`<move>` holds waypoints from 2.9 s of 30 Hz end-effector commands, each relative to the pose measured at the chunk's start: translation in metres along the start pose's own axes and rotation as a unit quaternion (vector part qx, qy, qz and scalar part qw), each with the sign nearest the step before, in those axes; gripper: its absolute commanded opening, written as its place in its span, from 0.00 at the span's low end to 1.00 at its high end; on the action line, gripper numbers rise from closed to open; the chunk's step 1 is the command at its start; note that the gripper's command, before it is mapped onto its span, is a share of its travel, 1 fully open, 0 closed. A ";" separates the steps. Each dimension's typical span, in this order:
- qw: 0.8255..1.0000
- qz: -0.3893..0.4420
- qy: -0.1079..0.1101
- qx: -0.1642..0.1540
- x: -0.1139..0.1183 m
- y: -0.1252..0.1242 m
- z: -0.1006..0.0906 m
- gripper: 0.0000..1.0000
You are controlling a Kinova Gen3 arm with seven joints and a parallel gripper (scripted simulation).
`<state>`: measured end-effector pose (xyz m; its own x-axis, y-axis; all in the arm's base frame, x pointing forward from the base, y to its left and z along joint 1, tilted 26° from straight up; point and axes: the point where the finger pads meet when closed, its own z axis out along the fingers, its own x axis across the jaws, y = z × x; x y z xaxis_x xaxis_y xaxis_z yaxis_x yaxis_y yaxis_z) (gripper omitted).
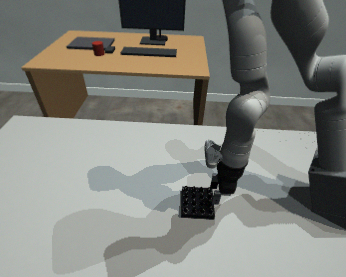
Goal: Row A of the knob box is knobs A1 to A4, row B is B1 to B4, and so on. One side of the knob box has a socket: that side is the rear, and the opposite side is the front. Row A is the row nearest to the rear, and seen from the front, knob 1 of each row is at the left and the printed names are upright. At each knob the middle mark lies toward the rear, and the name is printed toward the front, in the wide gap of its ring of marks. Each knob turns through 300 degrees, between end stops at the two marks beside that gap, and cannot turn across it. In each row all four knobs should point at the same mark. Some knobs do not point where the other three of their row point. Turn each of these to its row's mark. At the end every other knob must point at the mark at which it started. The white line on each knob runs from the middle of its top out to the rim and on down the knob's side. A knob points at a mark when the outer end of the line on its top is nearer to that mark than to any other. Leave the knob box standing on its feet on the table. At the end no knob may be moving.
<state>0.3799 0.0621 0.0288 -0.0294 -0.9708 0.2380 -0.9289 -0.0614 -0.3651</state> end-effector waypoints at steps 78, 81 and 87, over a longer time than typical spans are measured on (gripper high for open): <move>1.000 0.002 0.001 -0.002 0.003 0.026 0.001 1.00; 1.000 0.002 0.001 -0.002 0.003 0.026 0.001 1.00; 1.000 0.002 0.001 -0.002 0.003 0.026 0.001 1.00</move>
<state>0.3556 0.0569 0.0188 -0.0349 -0.9703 0.2393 -0.9309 -0.0556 -0.3611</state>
